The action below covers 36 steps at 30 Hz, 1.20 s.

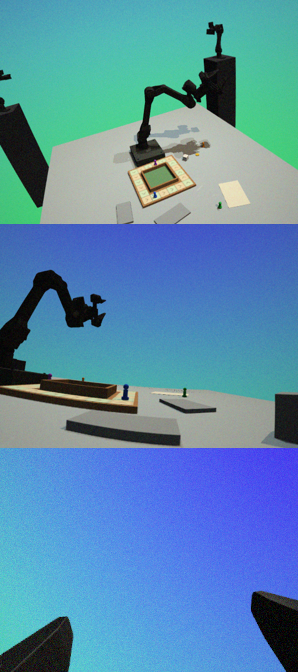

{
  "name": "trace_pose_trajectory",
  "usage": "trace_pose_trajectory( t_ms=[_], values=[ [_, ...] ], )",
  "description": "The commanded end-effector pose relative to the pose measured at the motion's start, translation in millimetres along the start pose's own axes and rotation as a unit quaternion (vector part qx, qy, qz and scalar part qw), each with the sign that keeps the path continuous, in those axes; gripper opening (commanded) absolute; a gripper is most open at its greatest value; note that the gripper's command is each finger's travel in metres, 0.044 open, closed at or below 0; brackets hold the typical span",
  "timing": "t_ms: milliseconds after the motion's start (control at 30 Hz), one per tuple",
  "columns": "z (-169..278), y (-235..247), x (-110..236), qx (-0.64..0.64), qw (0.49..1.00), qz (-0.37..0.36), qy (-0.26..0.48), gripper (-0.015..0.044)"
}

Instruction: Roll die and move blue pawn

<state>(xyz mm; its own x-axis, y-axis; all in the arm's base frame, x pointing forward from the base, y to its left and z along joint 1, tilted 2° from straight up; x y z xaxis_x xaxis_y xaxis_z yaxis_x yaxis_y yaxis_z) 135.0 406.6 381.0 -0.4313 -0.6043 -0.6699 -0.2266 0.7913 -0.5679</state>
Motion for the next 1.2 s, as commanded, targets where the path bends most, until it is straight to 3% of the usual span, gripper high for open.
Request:
trace_pose_trajectory(
  t_ms=[0,133,367,567,900,1167],
  values=[
    [2,1,0,-0.001,1.000,-0.004,0.003,0.0374],
    [36,16,1,-0.029,0.993,-0.090,0.064,0.0275],
    [113,34,31,-0.106,0.935,-0.232,0.245,0.0275],
    [171,33,84,-0.179,0.833,-0.293,0.434,0.0275],
    [214,4,179,-0.262,0.616,-0.272,0.691,0.0275],
    [210,-34,255,-0.292,0.362,-0.161,0.870,0.0275]
  ],
)
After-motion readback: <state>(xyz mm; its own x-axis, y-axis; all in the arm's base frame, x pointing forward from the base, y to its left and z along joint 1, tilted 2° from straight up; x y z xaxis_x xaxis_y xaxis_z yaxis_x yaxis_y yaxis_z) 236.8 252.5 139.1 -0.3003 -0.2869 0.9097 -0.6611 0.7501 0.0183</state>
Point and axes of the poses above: the point midway between the two fingers, 35 mm back from their tips, its own x axis back along the fingers, its own y axis across the jaws, z = x × y, the point moved 6 cm from there along x, back along the fingers, and after that the axes turned 12 degrees about -x, right-handed, at the moved point
